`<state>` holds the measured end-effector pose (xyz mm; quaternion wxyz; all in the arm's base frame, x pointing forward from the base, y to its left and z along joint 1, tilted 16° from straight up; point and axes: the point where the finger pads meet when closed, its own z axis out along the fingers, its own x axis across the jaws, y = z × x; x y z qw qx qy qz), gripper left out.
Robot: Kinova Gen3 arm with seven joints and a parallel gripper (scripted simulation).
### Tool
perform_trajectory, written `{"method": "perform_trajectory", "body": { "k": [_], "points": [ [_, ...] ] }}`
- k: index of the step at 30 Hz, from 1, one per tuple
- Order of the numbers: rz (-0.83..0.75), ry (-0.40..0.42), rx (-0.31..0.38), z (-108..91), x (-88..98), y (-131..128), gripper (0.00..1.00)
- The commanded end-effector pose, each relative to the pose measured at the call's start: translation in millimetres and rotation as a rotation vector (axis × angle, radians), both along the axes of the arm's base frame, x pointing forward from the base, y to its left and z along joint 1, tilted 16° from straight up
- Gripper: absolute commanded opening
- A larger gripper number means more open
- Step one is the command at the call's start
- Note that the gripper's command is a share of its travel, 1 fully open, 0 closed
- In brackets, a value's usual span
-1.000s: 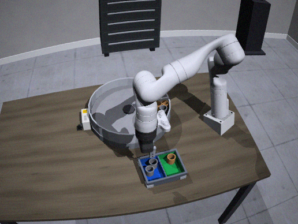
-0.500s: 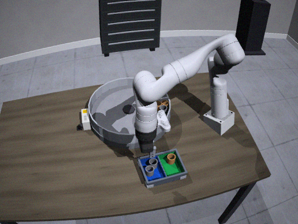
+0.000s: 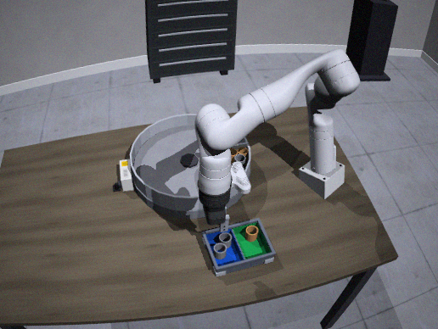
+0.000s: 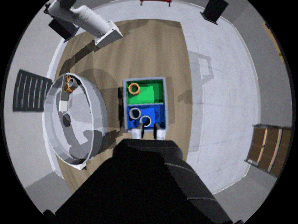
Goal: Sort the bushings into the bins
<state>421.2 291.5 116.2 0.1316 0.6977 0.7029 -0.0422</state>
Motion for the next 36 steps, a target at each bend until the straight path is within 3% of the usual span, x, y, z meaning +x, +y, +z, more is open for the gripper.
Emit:
{"method": "perform_trajectory", "body": {
  "k": [1, 8, 13, 18, 23, 26, 30, 36],
  "points": [
    [0.001, -0.001, 0.001, 0.9, 0.2, 0.5, 0.47],
    [0.001, -0.001, 0.001, 0.9, 0.2, 0.5, 0.47],
    [0.001, -0.001, 0.001, 6.0, -22.8, -52.7, 0.45],
    [0.001, -0.001, 0.001, 6.0, -22.8, -52.7, 0.45],
    [0.001, -0.001, 0.002, 11.1, -45.9, -105.9, 0.45],
    [0.001, -0.001, 0.002, 11.1, -45.9, -105.9, 0.45],
    [0.001, -0.001, 0.002, 15.2, -64.4, -148.5, 0.45],
    [0.001, -0.001, 0.002, 16.2, -69.0, -159.2, 0.45]
  ]
}}
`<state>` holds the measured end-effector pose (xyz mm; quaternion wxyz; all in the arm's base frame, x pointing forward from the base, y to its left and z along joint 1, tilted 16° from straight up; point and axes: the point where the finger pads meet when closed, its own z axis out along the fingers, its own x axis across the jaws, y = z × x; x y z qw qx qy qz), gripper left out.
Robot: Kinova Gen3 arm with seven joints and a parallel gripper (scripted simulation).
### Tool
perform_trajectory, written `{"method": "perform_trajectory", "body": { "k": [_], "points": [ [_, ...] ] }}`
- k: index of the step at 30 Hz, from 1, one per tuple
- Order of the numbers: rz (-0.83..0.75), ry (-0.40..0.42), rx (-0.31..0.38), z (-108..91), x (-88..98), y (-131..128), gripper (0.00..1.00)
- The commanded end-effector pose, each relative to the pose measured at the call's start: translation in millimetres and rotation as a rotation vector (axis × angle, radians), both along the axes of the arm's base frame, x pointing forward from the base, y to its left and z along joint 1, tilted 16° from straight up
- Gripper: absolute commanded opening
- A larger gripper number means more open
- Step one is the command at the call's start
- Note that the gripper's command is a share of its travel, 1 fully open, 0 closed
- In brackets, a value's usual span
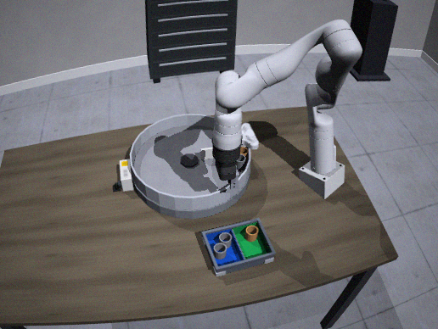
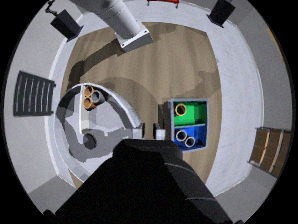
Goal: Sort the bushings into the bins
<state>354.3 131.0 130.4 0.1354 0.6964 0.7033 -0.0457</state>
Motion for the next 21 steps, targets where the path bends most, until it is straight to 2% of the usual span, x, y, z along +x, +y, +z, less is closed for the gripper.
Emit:
{"method": "perform_trajectory", "body": {
  "k": [1, 5, 8, 11, 13, 15, 18, 21],
  "points": [
    [-0.001, -0.001, 0.012, 3.0, -6.7, -9.3, 0.45],
    [-0.001, -0.001, 0.012, 7.1, -25.2, -51.8, 0.45],
    [-0.001, -0.001, 0.012, 7.1, -25.2, -51.8, 0.45],
    [-0.001, -0.001, 0.012, 10.2, -39.0, -83.8, 0.45],
    [-0.001, -0.001, 0.012, 10.2, -39.0, -83.8, 0.45],
    [-0.001, -0.001, 0.012, 12.2, -48.2, -105.1, 0.45],
    [-0.001, -0.001, 0.012, 12.2, -48.2, -105.1, 0.45],
    [-0.001, -0.001, 0.012, 15.3, -62.1, -137.0, 0.45]
  ]
}}
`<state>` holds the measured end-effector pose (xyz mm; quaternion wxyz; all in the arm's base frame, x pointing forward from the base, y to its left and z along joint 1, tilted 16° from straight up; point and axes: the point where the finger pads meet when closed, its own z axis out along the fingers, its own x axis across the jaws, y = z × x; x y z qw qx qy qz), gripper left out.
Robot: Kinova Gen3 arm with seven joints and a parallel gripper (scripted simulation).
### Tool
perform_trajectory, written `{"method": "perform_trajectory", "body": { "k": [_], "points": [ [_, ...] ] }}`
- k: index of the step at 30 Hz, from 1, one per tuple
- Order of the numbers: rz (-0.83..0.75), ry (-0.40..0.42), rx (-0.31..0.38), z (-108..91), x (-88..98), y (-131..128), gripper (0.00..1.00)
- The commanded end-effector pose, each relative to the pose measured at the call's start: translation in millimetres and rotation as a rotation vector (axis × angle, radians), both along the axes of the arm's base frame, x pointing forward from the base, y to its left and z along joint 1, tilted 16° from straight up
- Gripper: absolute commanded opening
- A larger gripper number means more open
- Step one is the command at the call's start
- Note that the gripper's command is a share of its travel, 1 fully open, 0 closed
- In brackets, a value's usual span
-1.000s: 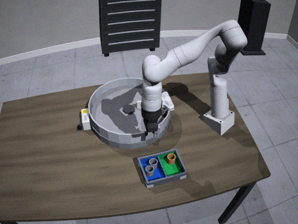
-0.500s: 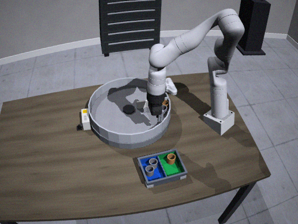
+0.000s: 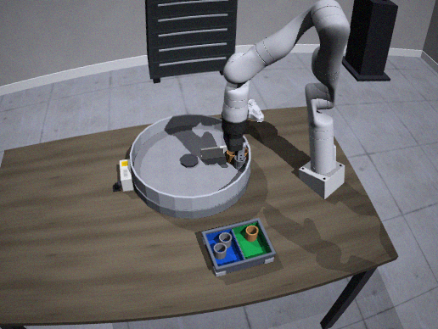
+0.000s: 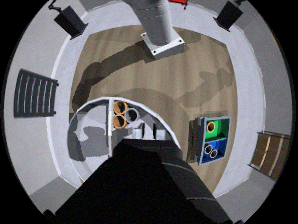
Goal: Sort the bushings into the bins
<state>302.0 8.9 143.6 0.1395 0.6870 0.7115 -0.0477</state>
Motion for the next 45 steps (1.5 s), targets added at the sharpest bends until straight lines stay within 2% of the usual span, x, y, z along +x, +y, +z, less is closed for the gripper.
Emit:
{"method": "perform_trajectory", "body": {
  "k": [1, 2, 14, 19, 32, 37, 45],
  "points": [
    [-0.025, -0.001, 0.023, 3.1, -14.3, -25.6, 0.45],
    [-0.025, -0.001, 0.023, 4.1, -18.9, -36.2, 0.45],
    [-0.025, -0.001, 0.023, 4.1, -18.9, -36.2, 0.45],
    [-0.025, -0.001, 0.022, -10.1, -17.1, -39.8, 0.45],
    [-0.025, -0.001, 0.022, -24.2, -15.3, -43.5, 0.45],
    [-0.025, -0.001, 0.022, -38.3, -13.5, -47.2, 0.45],
    [-0.025, -0.001, 0.022, -38.3, -13.5, -47.2, 0.45]
  ]
}}
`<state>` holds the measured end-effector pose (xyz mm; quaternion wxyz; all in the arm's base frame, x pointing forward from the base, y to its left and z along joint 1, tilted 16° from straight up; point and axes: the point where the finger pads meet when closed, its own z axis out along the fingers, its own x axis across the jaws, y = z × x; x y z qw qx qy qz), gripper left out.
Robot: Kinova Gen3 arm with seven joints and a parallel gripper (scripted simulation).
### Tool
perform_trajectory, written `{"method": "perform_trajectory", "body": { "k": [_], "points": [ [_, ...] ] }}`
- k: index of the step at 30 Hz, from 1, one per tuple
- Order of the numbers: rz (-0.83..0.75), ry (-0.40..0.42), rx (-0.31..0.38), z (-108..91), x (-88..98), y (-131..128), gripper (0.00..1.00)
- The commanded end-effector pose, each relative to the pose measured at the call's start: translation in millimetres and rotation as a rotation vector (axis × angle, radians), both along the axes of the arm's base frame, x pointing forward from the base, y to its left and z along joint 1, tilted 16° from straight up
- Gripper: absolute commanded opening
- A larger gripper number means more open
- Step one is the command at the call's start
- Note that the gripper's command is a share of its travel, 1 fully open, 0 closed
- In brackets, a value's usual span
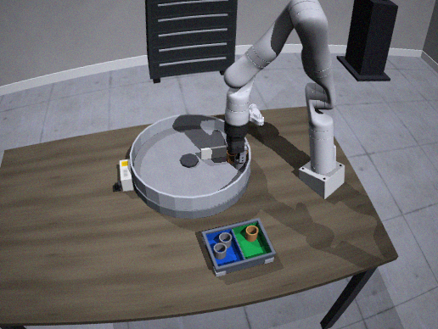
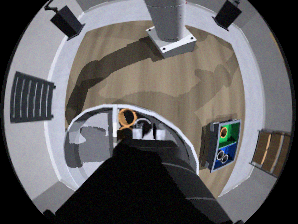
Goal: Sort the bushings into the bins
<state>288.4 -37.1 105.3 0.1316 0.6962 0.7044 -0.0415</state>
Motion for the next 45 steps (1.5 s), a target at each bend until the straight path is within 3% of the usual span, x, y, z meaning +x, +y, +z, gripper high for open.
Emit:
{"method": "perform_trajectory", "body": {
  "k": [1, 45],
  "points": [
    [-0.004, 0.0, 0.0, 0.1, 0.1, -1.1, 0.45],
    [-0.004, 0.0, 0.0, -25.9, 3.5, -7.7, 0.45]
  ]
}}
